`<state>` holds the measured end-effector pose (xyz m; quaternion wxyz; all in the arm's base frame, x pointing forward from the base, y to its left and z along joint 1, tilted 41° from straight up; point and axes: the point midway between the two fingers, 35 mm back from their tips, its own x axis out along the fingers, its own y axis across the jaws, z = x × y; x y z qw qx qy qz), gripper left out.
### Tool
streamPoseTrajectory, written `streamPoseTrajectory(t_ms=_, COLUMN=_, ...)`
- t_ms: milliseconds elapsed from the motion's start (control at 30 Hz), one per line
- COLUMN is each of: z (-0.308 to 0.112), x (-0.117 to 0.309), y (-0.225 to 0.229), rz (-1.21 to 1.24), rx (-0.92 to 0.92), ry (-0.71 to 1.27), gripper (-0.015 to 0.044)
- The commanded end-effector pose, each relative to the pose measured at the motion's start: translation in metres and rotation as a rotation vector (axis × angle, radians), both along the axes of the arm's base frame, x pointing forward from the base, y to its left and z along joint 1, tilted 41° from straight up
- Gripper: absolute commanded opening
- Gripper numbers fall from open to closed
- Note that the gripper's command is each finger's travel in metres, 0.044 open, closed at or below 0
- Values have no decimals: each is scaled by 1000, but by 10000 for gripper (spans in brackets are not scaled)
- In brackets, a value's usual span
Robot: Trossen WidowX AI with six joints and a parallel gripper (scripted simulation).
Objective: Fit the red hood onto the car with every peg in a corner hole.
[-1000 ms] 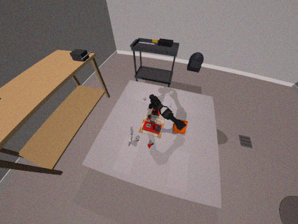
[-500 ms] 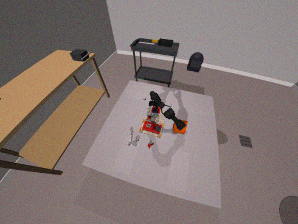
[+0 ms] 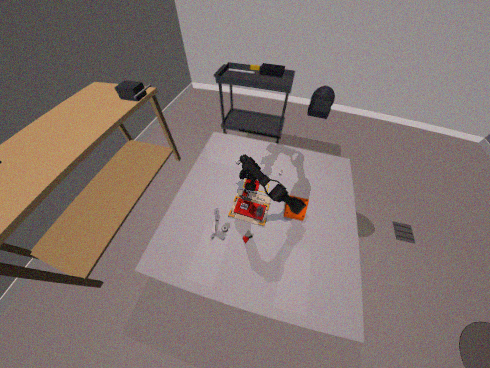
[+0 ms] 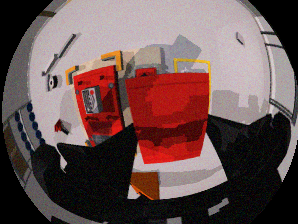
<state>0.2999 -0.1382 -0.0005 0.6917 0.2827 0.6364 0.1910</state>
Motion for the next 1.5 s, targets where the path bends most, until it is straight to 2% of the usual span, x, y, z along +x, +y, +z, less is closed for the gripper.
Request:
streamPoseTrajectory(t_ms=0, z=18, x=10, y=15, rz=-21, rx=2, ry=8, gripper=0)
streamPoseTrajectory(t_ms=633, z=91, x=37, y=99, rz=-68, rx=28, ry=44, gripper=0)
streamPoseTrajectory(t_ms=867, z=85, x=38, y=102, rz=-68, rx=28, ry=44, gripper=0)
streamPoseTrajectory(t_ms=1200, z=55, x=41, y=130, rz=-68, rx=30, ry=44, gripper=0)
streamPoseTrajectory(t_ms=1467, z=53, x=42, y=131, rz=-68, rx=30, ry=44, gripper=0)
